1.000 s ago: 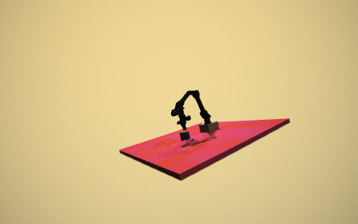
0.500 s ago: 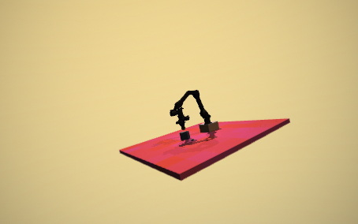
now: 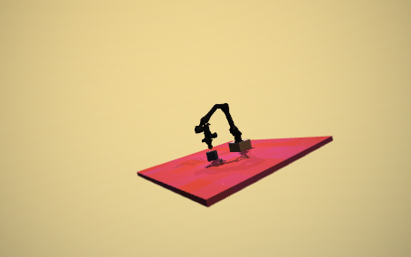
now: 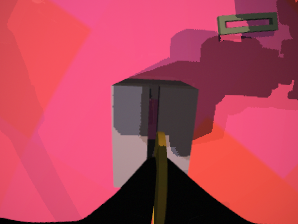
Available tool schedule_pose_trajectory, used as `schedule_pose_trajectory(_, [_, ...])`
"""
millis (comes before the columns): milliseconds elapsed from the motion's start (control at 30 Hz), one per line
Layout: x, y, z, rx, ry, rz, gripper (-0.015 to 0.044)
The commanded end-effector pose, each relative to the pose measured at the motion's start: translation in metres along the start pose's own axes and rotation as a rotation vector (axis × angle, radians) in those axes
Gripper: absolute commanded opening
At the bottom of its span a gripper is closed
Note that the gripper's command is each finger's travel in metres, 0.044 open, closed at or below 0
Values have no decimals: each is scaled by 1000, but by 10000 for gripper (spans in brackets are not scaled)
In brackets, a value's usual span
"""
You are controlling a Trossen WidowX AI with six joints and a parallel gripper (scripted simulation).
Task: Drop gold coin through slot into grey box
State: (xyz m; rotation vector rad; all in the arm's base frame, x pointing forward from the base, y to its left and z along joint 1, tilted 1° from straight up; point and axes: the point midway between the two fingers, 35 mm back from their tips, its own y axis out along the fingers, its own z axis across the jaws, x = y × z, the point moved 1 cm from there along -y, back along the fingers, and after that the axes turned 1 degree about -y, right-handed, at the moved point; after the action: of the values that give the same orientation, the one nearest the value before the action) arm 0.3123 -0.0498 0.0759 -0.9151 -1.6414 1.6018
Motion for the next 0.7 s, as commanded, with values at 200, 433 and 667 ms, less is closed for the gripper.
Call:
schedule_pose_trajectory(200, [-1,-1,3,1,-3,1,0])
schedule_pose_trajectory(433, [-1,-2,4,2,-8,0,0])
schedule_pose_trajectory(667, [-2,-1,3,2,-3,-1,0])
